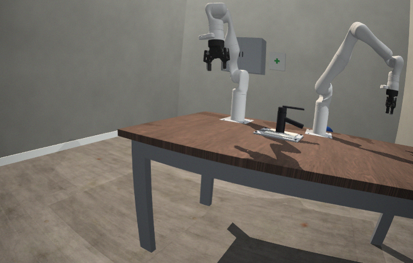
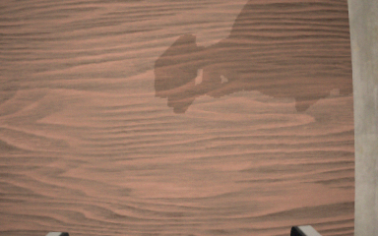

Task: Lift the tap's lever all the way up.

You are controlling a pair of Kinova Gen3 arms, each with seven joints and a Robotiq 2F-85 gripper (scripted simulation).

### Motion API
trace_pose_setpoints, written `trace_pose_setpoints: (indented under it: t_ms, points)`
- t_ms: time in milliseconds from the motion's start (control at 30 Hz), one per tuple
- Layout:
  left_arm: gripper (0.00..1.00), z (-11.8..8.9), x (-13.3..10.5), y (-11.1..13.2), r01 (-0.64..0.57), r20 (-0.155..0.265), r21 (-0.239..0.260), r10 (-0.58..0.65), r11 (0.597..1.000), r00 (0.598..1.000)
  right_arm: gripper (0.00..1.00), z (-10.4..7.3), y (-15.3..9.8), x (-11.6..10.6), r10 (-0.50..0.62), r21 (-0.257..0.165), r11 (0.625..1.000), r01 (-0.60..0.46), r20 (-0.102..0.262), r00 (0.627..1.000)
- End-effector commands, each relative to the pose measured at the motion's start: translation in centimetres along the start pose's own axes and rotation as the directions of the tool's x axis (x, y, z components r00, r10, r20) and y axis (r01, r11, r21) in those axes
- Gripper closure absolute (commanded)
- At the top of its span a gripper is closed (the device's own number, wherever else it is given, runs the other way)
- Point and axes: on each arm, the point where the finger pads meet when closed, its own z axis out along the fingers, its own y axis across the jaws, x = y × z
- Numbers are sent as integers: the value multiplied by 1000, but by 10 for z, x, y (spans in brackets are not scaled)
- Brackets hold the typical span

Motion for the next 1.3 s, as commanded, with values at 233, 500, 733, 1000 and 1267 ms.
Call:
trace_pose_setpoints:
  t_ms: [233, 500, 733, 1000, 1267]
  points:
    - [2, 1, 0, 1, 19, 3, 3, -19, 1000, 1000, 2, 27, -82, -49, -434, -29, 900, 435, 44, 900]
    - [2, 1, 0, 1, 19, 3, 3, -19, 1000, 1000, 2, 39, -123, -82, -641, -29, 765, 643, 60, 765]
    - [2, 1, 0, 1, 19, 3, 3, -19, 1000, 1000, 2, 53, -171, -133, -852, -20, 518, 855, 76, 518]
    - [2, 1, 0, 1, 19, 3, 3, -19, 1000, 1000, 2, 64, -212, -190, -973, -10, 214, 977, 81, 214]
    - [2, 1, 0, 1, 19, 3, 3, -19, 1000, 1000, 2, 73, -241, -243, -995, 2, -66, 998, 81, -66]
